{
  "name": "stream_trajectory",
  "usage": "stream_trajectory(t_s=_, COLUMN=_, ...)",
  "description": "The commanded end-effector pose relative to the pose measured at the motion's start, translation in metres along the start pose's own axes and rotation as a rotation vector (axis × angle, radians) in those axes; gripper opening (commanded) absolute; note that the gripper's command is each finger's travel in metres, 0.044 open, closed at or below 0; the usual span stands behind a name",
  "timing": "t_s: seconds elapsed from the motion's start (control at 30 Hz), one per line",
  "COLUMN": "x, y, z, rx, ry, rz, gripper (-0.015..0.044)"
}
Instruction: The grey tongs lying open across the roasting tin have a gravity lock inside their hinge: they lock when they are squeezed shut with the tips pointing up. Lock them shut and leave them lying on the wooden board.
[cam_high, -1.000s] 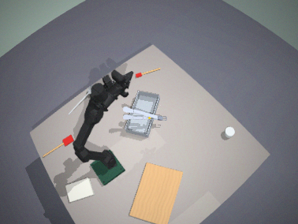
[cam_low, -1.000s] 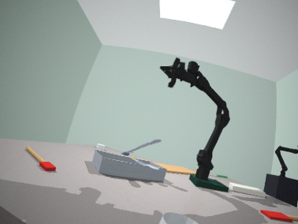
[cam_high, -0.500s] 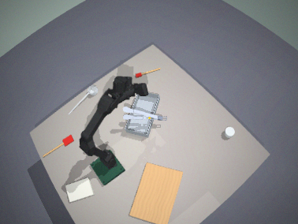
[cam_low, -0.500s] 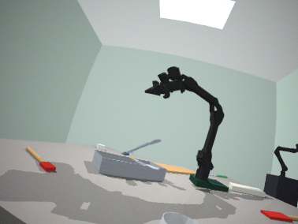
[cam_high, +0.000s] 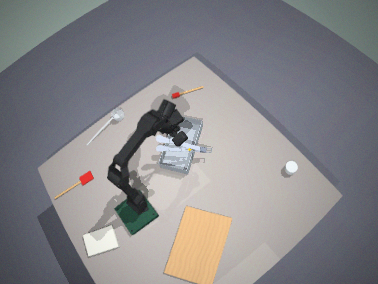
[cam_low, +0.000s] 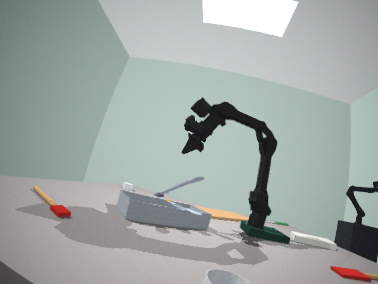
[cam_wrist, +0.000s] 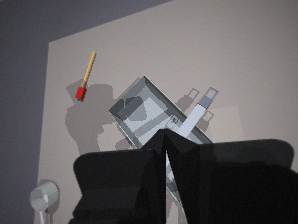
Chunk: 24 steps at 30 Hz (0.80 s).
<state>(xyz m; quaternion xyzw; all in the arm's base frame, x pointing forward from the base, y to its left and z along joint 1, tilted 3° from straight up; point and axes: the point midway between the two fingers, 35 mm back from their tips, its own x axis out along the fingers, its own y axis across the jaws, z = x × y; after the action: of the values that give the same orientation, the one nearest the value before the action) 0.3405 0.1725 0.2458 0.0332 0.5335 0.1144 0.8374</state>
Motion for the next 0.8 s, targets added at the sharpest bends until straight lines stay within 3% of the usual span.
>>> stream_trajectory(t_s=0.0, x=0.039, y=-0.014, z=-0.067, rx=0.531, ry=0.31, rz=-0.22, gripper=-0.015)
stream_trajectory(t_s=0.13, x=0.046, y=-0.019, z=-0.088, rx=0.701, ry=0.384, rz=-0.332, gripper=-0.015)
stream_trajectory(t_s=0.77, x=0.047, y=-0.019, z=-0.089, rx=0.7, ry=0.384, rz=-0.332, gripper=-0.015)
